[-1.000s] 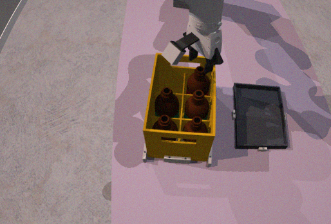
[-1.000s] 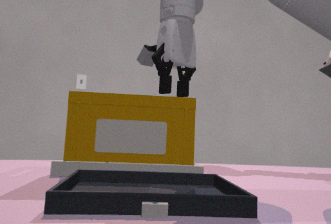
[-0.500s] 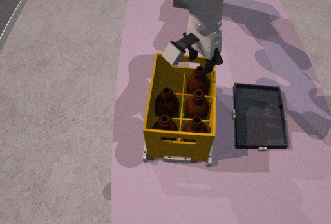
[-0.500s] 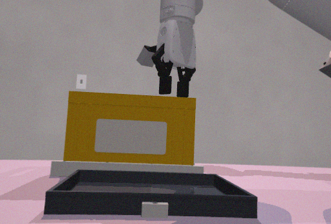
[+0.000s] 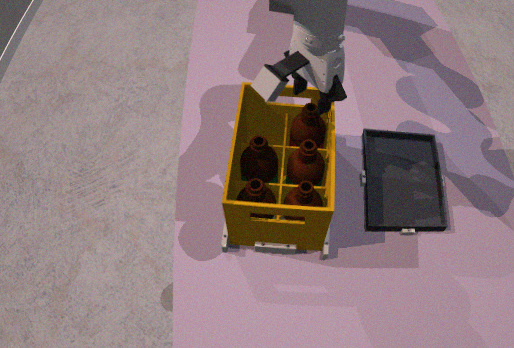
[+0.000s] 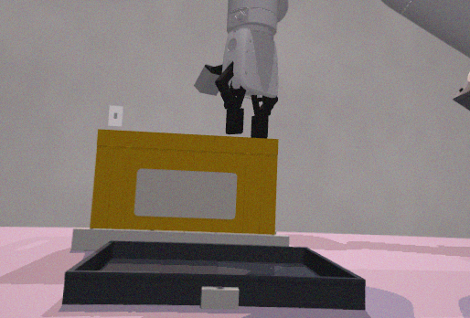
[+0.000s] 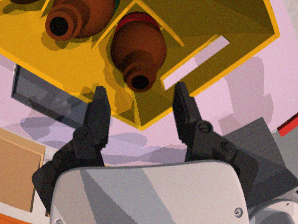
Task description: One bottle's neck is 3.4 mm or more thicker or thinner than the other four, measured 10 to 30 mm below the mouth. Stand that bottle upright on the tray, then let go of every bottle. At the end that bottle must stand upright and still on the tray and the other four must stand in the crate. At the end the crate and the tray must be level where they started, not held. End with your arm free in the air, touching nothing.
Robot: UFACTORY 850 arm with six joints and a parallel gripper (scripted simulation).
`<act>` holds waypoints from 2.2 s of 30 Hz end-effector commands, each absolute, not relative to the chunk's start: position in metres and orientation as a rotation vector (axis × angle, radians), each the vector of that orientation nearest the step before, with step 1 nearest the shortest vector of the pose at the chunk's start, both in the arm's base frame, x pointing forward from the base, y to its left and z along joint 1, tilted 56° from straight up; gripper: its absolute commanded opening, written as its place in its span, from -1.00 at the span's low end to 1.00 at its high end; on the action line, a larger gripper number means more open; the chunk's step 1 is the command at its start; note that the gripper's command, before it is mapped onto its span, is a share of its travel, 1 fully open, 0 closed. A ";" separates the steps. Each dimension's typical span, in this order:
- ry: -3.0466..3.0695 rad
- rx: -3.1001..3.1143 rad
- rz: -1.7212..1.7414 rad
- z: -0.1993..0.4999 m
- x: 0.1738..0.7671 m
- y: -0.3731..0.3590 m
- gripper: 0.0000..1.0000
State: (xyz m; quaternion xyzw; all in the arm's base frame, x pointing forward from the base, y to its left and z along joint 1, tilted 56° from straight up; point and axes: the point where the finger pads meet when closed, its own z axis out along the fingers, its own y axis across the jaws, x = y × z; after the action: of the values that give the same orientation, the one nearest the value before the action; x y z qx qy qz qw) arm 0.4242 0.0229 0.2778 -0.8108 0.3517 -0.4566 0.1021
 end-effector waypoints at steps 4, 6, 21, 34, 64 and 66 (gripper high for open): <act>1.038 -2.394 -1.348 0.277 0.426 0.023 0.30; 1.038 -2.394 -1.348 0.276 0.427 0.022 0.30; 1.038 -2.394 -1.348 0.268 0.438 0.020 0.30; 1.038 -2.394 -1.348 0.260 0.449 0.018 0.30; 1.038 -2.394 -1.348 0.255 0.458 0.017 0.30; 1.038 -2.394 -1.348 0.255 0.458 0.017 0.30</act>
State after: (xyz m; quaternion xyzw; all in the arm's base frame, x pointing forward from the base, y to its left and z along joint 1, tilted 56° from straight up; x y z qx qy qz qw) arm 0.4579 0.0165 0.2545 -0.8108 0.3517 -0.4566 0.1021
